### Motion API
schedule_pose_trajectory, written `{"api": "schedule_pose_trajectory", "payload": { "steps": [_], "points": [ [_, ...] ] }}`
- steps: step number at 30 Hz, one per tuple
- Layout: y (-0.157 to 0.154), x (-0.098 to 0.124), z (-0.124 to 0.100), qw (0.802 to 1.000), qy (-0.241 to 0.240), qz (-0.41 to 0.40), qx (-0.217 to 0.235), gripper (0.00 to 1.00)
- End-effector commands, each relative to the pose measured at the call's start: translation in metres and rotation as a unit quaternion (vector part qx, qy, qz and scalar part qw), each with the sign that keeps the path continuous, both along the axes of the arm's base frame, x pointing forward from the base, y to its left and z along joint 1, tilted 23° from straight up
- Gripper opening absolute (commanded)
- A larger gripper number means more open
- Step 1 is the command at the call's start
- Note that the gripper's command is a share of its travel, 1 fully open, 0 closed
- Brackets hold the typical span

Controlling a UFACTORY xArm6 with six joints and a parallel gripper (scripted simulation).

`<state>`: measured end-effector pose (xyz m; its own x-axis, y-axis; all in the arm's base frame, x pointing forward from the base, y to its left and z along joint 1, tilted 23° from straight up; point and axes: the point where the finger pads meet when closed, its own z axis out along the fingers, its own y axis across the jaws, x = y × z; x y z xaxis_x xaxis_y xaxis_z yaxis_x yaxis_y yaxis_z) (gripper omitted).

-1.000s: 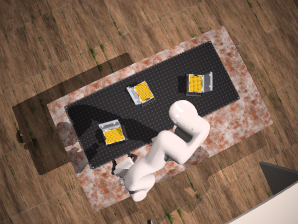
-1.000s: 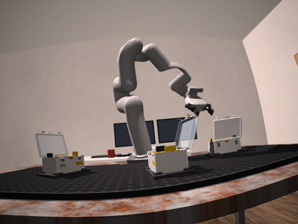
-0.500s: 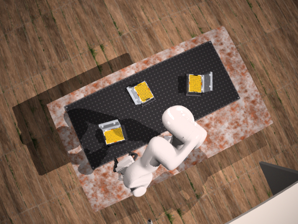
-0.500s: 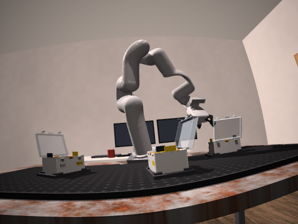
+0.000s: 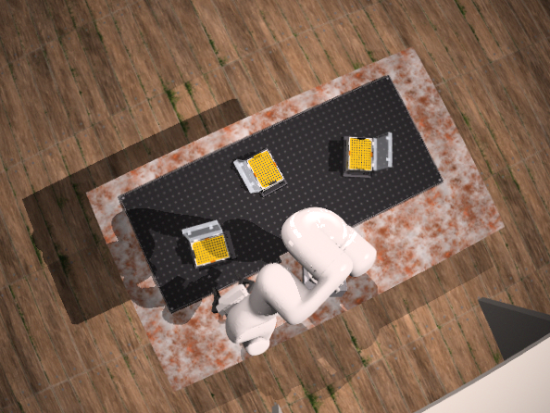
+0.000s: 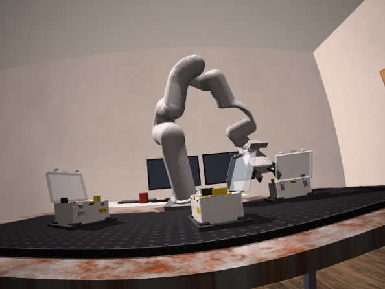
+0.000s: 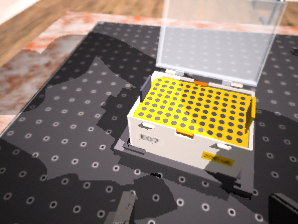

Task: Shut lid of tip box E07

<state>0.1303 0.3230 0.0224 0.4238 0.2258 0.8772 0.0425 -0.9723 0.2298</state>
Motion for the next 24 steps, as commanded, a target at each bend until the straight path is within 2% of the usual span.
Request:
{"api": "schedule_pose_trajectory", "payload": {
  "steps": [1, 6, 24],
  "points": [
    [-0.003, 0.006, -0.015, 1.0, 0.0, 0.0, 0.0, 1.0],
    [-0.008, 0.014, -0.038, 1.0, -0.001, 0.0, 0.0, 1.0],
    [-0.008, 0.014, -0.038, 1.0, -0.001, 0.0, 0.0, 1.0]
  ]
}}
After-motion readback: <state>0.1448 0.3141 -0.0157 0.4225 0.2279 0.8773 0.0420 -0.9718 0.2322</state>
